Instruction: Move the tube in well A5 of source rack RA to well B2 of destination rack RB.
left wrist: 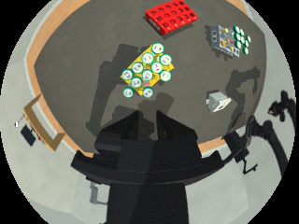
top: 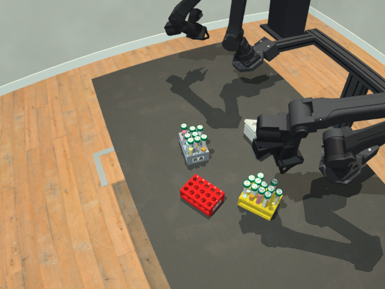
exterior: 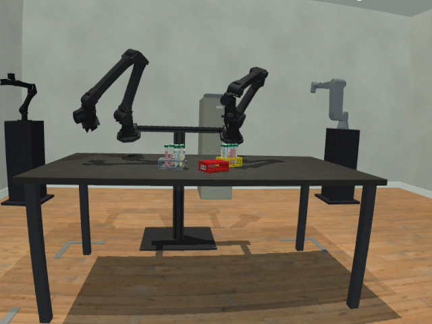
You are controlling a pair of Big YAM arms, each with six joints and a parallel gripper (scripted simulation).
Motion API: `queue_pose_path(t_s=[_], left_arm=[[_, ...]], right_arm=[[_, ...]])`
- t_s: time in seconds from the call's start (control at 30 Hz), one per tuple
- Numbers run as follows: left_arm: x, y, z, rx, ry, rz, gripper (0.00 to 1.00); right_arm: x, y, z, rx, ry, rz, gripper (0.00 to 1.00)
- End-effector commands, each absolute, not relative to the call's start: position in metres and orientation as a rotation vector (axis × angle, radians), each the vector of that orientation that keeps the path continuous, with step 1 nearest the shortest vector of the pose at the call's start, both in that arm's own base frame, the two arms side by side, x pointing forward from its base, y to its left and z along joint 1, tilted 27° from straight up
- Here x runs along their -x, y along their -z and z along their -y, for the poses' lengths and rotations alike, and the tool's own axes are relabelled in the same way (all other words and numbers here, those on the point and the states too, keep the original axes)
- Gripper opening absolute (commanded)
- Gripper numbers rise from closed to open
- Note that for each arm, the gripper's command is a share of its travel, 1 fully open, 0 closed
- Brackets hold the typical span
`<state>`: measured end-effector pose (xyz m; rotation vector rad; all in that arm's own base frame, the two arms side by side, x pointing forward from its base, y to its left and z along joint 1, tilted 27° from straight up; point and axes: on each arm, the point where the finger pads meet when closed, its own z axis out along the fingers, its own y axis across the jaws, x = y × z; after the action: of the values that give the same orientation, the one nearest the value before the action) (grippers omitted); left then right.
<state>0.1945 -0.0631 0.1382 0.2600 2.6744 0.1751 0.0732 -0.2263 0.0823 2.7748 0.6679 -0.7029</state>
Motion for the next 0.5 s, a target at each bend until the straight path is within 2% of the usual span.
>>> queue_pose_path(t_s=[0.0,0.03,0.07,0.47], left_arm=[[-0.204,-0.166,0.072,-0.239,-0.147,-2.64,0.3],[-0.204,-0.167,0.072,-0.238,-0.145,-2.637,0.3],[-0.211,-0.168,0.078,-0.189,-0.12,-2.624,0.0],[-0.235,-0.17,0.109,0.248,-0.004,-2.618,0.0]], right_arm=[[-0.077,-0.088,0.232,-2.764,0.689,-0.657,0.3],[-0.077,-0.088,0.232,-2.764,0.689,-0.657,0.3],[-0.077,-0.088,0.232,-2.764,0.689,-0.657,0.3],[-0.077,-0.088,0.232,-2.764,0.689,-0.657,0.3]])
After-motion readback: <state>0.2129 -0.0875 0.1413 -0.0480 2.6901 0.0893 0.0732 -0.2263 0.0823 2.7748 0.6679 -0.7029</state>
